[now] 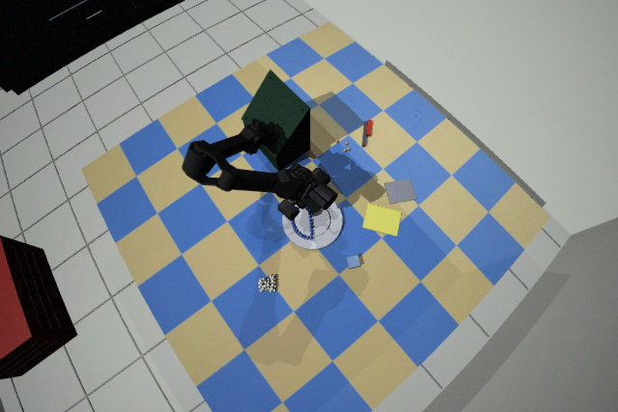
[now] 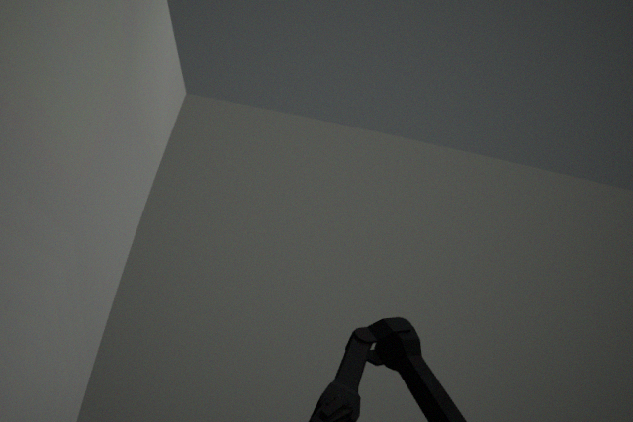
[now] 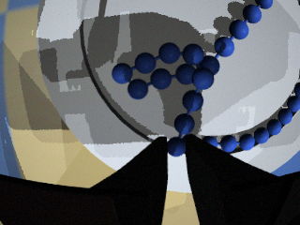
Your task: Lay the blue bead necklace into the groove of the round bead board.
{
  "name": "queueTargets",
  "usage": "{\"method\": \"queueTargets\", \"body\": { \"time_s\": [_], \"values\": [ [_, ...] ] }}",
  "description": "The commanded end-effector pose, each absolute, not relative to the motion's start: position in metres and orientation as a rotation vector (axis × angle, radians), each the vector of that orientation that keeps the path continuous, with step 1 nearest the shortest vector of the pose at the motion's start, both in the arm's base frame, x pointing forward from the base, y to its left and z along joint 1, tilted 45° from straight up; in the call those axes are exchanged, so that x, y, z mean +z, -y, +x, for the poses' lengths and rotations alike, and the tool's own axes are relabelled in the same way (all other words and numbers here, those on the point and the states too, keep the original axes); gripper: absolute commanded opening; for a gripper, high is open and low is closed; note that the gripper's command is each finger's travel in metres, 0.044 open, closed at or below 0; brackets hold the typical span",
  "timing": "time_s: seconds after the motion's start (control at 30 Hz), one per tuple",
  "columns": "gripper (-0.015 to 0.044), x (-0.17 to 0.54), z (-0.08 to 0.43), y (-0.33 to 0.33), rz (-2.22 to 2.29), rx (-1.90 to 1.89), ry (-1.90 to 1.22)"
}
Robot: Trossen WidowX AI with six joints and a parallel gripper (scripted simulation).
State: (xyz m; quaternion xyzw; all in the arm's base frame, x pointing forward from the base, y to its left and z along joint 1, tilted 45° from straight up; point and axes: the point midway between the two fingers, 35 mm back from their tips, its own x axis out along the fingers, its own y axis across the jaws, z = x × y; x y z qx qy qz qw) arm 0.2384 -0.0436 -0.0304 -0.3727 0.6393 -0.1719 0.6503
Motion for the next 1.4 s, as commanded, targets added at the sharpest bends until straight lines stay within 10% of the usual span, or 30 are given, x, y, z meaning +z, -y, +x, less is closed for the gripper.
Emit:
{"method": "queueTargets", "body": {
  "time_s": [0.0, 0.2, 0.77, 1.37],
  "values": [
    [0.0, -0.0318, 0.236, 0.0432, -0.843, -0.394, -1.451],
    [0.0, -0.0369, 0.2368, 0.0484, -0.843, -0.394, -1.451],
    [0.044, -0.0335, 0.2363, 0.0453, -0.843, -0.394, -1.453],
    [0.044, -0.0314, 0.236, 0.0432, -0.843, -0.394, -1.451]
  ]
}}
